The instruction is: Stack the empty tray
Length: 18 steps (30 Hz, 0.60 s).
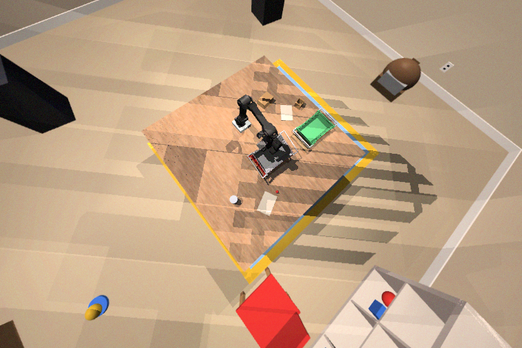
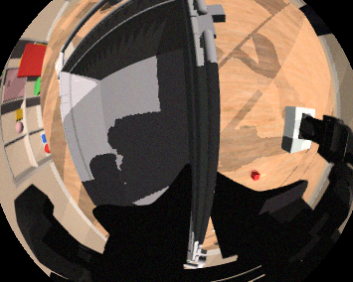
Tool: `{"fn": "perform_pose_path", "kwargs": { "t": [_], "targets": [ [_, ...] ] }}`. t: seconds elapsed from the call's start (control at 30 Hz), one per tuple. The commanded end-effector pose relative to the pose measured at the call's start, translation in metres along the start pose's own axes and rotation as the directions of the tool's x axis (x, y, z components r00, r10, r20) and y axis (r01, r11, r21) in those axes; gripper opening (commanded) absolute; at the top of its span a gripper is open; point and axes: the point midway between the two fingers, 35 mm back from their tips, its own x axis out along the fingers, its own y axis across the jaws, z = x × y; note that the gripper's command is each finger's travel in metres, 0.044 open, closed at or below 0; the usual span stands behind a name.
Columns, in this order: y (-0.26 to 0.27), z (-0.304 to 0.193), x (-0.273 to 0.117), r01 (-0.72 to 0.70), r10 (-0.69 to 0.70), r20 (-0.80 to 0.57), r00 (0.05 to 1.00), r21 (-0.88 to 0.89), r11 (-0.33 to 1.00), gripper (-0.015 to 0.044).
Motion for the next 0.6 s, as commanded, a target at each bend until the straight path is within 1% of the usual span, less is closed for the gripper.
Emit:
{"fn": "perform_pose_path", "kwargs": {
  "t": [0.0,0.57],
  "targets": [
    [-0.0051,-0.0003,0.0067,0.023,-0.023,0.000,1.000,0.005,1.000,0.0000],
    [-0.0069,-0.0003,0.0110,0.024,-0.024,0.000,1.000,0.005,1.000,0.0000]
  ]
}}
